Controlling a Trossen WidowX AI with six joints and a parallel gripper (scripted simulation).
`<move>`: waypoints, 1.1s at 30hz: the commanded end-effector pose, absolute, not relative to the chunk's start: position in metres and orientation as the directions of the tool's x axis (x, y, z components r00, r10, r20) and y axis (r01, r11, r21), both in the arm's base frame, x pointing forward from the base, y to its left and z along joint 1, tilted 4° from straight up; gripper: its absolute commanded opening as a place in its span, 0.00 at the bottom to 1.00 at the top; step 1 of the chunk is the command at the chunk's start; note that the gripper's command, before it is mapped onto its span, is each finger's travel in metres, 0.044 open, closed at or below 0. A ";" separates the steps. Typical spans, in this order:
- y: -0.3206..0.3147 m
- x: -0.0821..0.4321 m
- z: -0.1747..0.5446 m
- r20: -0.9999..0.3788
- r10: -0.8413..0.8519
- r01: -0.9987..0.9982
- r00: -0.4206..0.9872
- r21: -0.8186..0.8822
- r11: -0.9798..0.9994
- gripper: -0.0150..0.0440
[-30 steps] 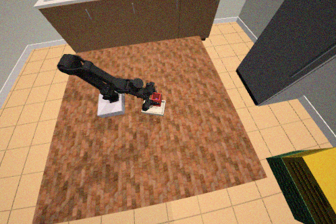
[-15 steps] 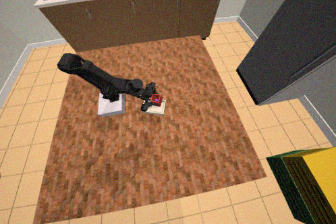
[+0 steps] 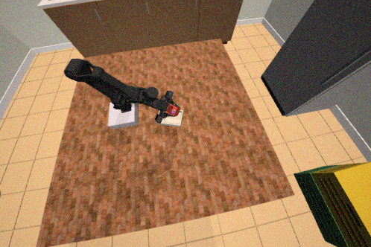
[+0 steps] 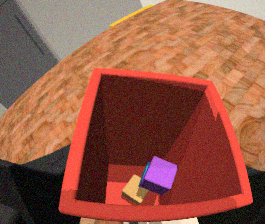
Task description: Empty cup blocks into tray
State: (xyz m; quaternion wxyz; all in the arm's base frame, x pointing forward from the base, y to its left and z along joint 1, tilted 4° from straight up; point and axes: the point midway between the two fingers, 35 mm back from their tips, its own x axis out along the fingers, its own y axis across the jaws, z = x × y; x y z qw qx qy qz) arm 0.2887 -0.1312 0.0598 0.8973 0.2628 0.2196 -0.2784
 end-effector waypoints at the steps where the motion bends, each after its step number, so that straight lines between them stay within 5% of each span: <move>1: -0.132 0.290 0.060 -0.538 -0.389 0.635 0.748 0.411 0.654 0.25; 33: -0.134 0.293 0.055 -0.538 -0.389 0.610 0.748 0.788 0.083 0.25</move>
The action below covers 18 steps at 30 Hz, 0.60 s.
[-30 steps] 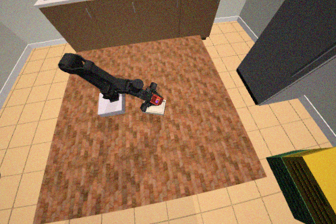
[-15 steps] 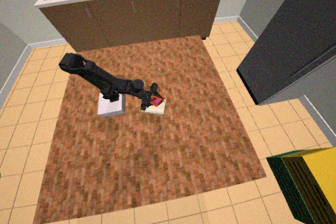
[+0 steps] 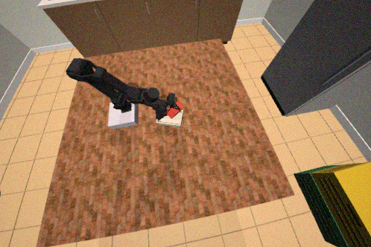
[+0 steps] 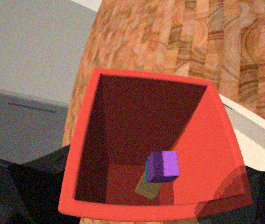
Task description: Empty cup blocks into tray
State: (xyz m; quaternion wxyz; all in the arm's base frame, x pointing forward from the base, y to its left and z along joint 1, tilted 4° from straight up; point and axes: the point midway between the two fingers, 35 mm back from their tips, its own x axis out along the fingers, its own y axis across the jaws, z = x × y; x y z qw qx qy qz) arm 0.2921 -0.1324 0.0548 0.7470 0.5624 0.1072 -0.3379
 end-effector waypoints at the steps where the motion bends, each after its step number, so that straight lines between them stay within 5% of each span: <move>1: -0.134 0.294 0.055 -0.538 -0.389 0.604 0.748 0.795 0.062 0.25; 18: -0.134 0.295 0.052 -0.538 -0.389 0.463 0.748 0.843 -0.275 0.25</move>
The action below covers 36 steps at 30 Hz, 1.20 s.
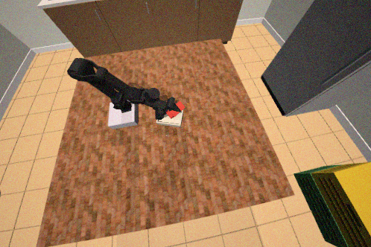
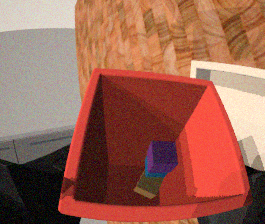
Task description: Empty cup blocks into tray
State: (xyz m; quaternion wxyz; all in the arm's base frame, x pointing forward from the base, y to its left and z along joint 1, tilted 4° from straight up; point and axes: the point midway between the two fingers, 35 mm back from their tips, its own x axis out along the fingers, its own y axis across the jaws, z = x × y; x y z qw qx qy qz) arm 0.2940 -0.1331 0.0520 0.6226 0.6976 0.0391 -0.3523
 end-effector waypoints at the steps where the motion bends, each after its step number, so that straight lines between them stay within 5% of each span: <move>1: -0.134 0.295 0.052 -0.538 -0.389 0.452 0.748 0.842 -0.295 0.25; 36: -0.136 0.299 0.046 -0.538 -0.389 -0.010 0.748 0.577 -0.817 0.25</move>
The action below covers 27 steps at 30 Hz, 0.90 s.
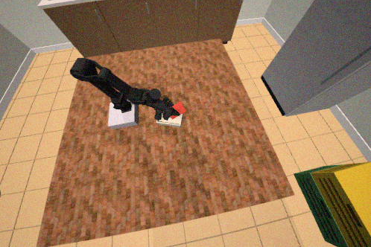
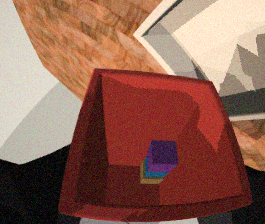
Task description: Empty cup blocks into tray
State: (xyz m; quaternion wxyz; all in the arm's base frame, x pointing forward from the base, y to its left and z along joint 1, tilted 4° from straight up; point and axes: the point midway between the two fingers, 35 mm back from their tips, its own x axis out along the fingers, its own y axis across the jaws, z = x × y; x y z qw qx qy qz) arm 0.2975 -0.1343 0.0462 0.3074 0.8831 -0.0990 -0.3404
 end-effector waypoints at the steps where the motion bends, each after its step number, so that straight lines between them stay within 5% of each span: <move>1: -0.136 0.299 0.046 -0.538 -0.389 -0.025 0.748 0.563 -0.826 0.25; 27: -0.136 0.302 0.042 -0.537 -0.389 -0.370 0.748 0.149 -0.917 0.25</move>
